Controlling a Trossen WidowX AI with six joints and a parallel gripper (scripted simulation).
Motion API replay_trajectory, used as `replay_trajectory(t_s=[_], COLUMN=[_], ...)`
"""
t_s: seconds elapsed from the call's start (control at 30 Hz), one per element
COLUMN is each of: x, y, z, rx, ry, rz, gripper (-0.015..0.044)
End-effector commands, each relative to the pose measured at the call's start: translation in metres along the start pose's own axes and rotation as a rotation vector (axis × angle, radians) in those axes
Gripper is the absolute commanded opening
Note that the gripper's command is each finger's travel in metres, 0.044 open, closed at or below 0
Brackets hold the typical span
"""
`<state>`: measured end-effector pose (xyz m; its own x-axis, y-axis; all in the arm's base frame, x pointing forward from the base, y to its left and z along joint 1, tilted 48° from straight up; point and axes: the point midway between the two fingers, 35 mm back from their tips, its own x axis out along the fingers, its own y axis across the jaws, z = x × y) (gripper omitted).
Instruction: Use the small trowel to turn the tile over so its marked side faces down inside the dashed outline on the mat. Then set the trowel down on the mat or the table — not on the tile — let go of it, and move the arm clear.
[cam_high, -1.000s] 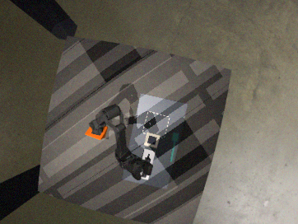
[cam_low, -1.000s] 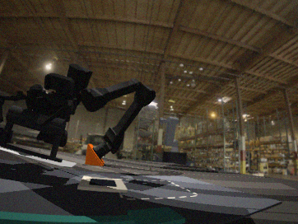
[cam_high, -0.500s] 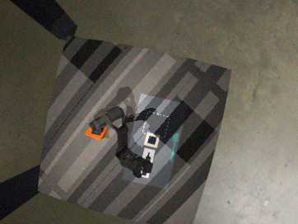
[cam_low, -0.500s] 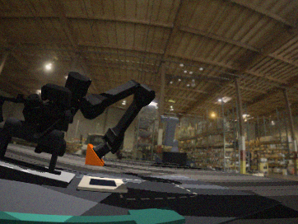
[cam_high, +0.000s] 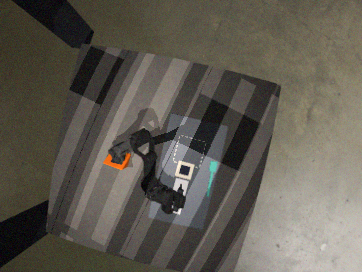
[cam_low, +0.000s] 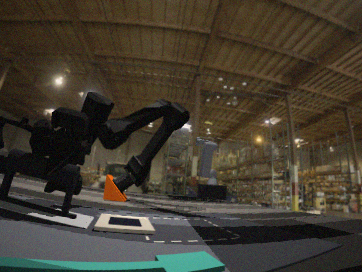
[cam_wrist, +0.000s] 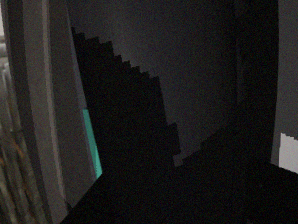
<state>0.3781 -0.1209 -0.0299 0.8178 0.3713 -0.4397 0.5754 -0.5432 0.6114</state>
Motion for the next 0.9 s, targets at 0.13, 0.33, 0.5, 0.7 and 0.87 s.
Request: replay_trajectory(t_s=[0.13, 0.33, 0.5, 0.7, 0.87], x=[-0.001, -0.001, -0.002, -0.003, -0.005], y=[0.001, 0.002, 0.002, 0.002, 0.004], z=[-0.014, -0.023, -0.032, -0.04, -0.037], rx=[0.0, 0.001, 0.001, 0.002, 0.032], ry=[-0.002, -0.002, -0.001, -0.001, 0.025], rz=[0.001, 0.001, 0.001, 0.002, 0.002], gripper=[0.0, 0.0, 0.0, 0.0, 0.0])
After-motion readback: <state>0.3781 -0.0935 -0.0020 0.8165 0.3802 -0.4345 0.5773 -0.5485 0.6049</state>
